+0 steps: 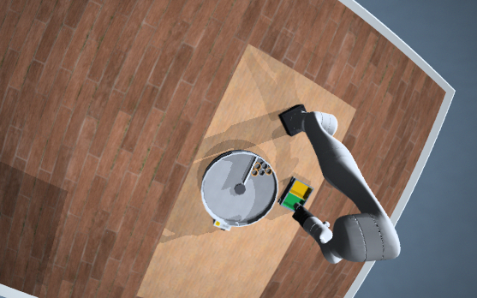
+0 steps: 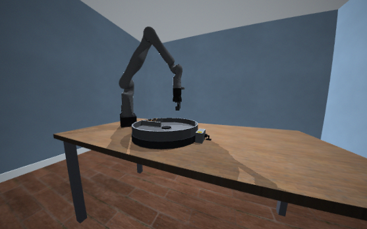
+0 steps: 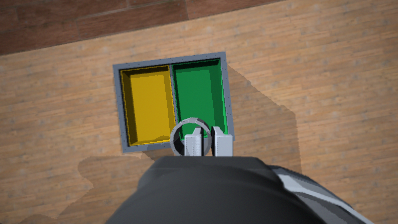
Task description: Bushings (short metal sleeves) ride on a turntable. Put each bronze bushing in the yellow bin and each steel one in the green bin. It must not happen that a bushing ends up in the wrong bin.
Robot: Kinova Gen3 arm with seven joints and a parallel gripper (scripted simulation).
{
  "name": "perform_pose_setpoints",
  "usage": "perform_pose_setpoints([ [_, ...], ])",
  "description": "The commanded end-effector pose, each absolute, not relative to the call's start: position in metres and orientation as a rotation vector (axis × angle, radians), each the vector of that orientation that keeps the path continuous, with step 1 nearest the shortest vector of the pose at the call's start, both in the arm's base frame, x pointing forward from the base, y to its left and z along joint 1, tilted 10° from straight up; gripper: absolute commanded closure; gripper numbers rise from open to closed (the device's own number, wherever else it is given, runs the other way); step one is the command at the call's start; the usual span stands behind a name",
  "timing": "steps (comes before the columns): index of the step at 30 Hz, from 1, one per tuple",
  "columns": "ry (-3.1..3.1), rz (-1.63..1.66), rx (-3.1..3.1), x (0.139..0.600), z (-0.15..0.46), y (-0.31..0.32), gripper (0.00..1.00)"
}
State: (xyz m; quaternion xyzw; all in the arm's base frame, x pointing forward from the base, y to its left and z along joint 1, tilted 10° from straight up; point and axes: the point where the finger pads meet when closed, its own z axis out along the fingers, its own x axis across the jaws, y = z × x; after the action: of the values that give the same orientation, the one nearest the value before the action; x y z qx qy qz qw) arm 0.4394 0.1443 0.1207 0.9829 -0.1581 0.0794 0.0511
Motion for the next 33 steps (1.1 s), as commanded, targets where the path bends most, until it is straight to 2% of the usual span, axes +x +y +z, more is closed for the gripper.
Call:
perform_pose_setpoints([
  [1,-0.465,0.226,2.993,0.439,0.115,0.15,1.0],
  [16,-0.465,0.227,2.994,0.439,0.116,0.15,1.0],
  [33,-0.465,0.227,2.994,0.447,0.059,0.142,1.0],
])
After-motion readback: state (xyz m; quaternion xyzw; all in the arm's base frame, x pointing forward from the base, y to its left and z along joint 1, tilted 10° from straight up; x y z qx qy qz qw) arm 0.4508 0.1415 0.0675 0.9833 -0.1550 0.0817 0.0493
